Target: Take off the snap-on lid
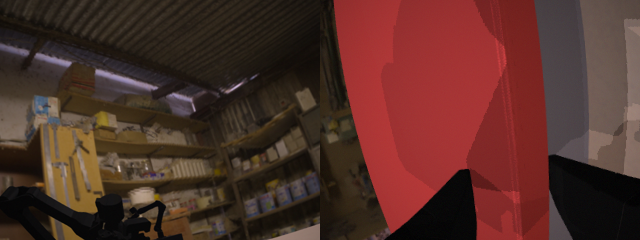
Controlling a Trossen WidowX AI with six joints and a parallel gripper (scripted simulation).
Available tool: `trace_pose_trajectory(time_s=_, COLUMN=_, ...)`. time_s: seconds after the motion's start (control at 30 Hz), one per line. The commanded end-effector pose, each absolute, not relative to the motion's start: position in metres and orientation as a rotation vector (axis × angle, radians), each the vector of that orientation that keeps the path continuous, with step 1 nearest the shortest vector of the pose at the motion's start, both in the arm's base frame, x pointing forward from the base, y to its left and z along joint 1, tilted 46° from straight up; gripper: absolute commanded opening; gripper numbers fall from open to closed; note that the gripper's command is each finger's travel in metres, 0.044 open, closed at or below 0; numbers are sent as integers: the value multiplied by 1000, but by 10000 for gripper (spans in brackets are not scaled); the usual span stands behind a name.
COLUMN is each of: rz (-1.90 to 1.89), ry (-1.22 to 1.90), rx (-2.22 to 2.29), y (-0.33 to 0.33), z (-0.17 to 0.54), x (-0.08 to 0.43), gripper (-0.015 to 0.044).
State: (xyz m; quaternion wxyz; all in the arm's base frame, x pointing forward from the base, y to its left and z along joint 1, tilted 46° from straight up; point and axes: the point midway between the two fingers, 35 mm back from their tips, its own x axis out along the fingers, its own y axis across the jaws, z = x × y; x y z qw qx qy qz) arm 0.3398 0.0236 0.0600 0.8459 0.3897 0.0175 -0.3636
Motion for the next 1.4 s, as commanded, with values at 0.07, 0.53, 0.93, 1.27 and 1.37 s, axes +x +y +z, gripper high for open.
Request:
trace_pose_trajectory(time_s=0.07, rz=-765, ry=43, rx=819, y=24, z=59, x=339, gripper=102)
trace_pose_trajectory(time_s=0.53, rz=-767, ry=38, rx=821, y=25, z=61, x=339, gripper=0)
trace_pose_trajectory(time_s=0.93, rz=-767, ry=38, rx=821, y=26, z=62, x=339, gripper=0)
trace_pose_trajectory(time_s=1.27, rz=-767, ry=38, rx=821, y=28, z=64, x=338, gripper=0)
trace_pose_trajectory(time_s=1.37, rz=-767, ry=38, rx=821, y=28, z=64, x=338, gripper=0)
